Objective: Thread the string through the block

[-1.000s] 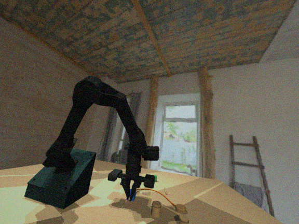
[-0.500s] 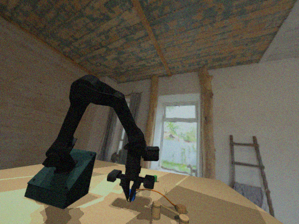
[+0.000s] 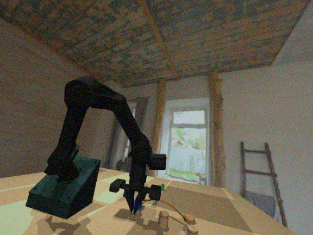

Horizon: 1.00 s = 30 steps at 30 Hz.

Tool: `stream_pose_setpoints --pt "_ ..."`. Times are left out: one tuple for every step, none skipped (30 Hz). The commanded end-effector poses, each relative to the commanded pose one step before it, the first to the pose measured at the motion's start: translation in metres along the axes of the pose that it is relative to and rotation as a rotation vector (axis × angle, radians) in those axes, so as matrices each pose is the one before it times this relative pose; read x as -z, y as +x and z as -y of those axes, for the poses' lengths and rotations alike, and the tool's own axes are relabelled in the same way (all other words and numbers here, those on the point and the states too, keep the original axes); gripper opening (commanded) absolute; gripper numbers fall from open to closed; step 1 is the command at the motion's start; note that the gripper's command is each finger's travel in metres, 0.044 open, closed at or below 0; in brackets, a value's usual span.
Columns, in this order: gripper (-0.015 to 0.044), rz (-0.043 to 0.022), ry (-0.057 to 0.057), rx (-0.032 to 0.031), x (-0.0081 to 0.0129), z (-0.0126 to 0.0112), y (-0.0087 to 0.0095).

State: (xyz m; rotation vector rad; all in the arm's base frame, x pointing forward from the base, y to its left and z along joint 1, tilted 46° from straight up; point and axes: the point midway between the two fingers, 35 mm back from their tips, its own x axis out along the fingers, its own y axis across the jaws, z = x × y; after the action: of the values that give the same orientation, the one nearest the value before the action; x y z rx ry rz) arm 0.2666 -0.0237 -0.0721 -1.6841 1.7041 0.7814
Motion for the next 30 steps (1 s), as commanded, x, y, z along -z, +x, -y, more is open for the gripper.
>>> stream_pose_setpoints --pt "0.0000 -0.00344 -0.0034 -0.00001 0.00596 -0.00125 -0.00041" --pt "0.0000 -0.00006 0.0000 -0.00003 0.00111 0.00008 -0.00012" --pt "0.0000 -0.00005 0.0000 0.00001 0.00111 0.00007 -0.00012" --pt "0.0000 -0.00006 0.0000 0.00004 0.00110 0.00006 -0.00013" --pt "0.0000 -0.00004 0.0000 0.00007 0.00109 0.00005 -0.00013" --pt "0.0000 -0.00004 0.0000 0.00011 0.00109 0.00004 -0.00013" --pt "0.0000 -0.00003 0.0000 0.00014 0.00108 0.00002 -0.00013" --pt "0.0000 -0.00004 0.0000 0.00018 0.00108 0.00001 -0.00013" --pt "0.0000 -0.00004 0.0000 0.00022 0.00108 -0.00001 -0.00013" --pt "0.0000 -0.00003 0.0000 0.00025 0.00107 -0.00003 -0.00013" --pt "0.0000 -0.00003 -0.0001 0.00028 0.00107 -0.00004 -0.00012" --pt "0.0000 -0.00004 -0.0001 0.00030 0.00108 -0.00006 -0.00012" --pt "0.0000 -0.00005 -0.0001 0.00033 0.00110 0.00010 -0.00012" --pt "0.0000 -0.00004 -0.0001 0.00033 0.00109 0.00005 -0.00011" --pt "0.0000 -0.00004 -0.0001 0.00032 0.00108 0.00002 -0.00010" --pt "0.0000 -0.00040 0.0003 0.00032 0.00113 0.00000 -0.00011" --pt "0.0000 -0.00047 0.0003 0.00029 0.00108 -0.00001 -0.00010" --pt "0.0000 -0.00047 0.0003 0.00028 0.00105 -0.00002 -0.00009" --pt "0.0000 -0.00023 0.0001 0.00028 0.00103 -0.00003 -0.00008" --pt "0.0000 -0.00031 0.0001 0.00029 0.00107 -0.00003 -0.00009" --pt "0.0000 -0.00014 0.0000 0.00028 0.00107 -0.00004 -0.00008" --pt "0.0000 -0.00020 0.0000 0.00027 0.00110 -0.00004 -0.00009" --pt "0.0000 -0.00002 -0.0001 0.00025 0.00108 -0.00004 -0.00008" --pt "0.0000 0.00002 -0.0001 0.00024 0.00110 -0.00004 -0.00009" --pt "0.0000 0.00004 -0.0001 0.00023 0.00111 -0.00004 -0.00009" --pt "0.0000 -0.00003 -0.0001 0.00023 0.00114 0.00008 -0.00010" --pt "0.0000 0.00001 -0.0001 0.00021 0.00111 0.00005 -0.00010" --pt "0.0000 0.00000 -0.0001 0.00020 0.00111 0.00004 -0.00010" --pt "0.0000 0.00005 -0.0001 0.00020 0.00111 0.00003 -0.00010" --pt "0.0000 0.00008 -0.0001 0.00020 0.00112 0.00003 -0.00011"
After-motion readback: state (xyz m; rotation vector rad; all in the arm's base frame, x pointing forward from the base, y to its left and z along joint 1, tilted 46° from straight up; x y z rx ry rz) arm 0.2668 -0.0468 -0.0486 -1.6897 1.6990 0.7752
